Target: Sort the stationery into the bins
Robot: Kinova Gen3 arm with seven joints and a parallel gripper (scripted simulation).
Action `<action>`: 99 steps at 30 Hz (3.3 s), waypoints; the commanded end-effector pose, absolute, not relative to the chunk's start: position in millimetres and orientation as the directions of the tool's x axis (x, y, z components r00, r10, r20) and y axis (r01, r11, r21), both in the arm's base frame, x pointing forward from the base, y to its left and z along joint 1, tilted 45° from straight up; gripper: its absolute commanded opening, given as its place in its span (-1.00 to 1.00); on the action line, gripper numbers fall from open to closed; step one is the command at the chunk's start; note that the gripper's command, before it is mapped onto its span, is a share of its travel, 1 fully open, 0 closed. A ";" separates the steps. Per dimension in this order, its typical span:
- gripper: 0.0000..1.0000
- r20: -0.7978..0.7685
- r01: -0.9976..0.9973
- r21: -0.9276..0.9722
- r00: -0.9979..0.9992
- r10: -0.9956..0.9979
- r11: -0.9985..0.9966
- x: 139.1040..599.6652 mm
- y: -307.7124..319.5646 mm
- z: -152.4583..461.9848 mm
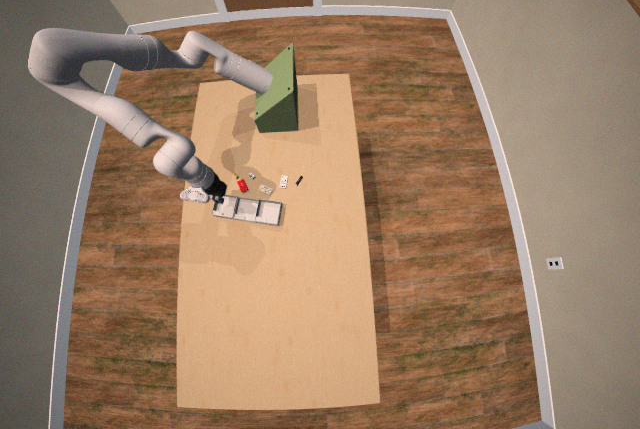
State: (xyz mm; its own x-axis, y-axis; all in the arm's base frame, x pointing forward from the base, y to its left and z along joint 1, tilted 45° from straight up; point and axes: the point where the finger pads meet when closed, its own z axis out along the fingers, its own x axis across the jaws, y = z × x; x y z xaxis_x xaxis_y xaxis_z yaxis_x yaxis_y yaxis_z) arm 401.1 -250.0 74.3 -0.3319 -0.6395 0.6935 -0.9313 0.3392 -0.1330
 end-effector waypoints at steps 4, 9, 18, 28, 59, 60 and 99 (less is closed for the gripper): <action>-0.39 0.689 -0.932 -0.143 -0.335 -0.643 0.333 406.4 -243.4 81.6; -0.39 0.689 -0.932 -0.143 -0.335 -0.643 0.333 411.1 -233.6 71.3; -0.39 0.689 -0.932 -0.143 -0.335 -0.643 0.333 422.2 -210.8 47.1; -0.39 0.689 -0.932 -0.143 -0.335 -0.643 0.333 432.8 -188.9 23.8; -0.39 0.689 -0.932 -0.143 -0.335 -0.643 0.333 424.7 -229.9 -18.4; -0.39 0.689 -0.932 -0.143 -0.335 -0.643 0.333 424.6 -229.9 -18.4; -0.39 0.689 -0.932 -0.143 -0.335 -0.643 0.333 424.7 -229.9 -18.4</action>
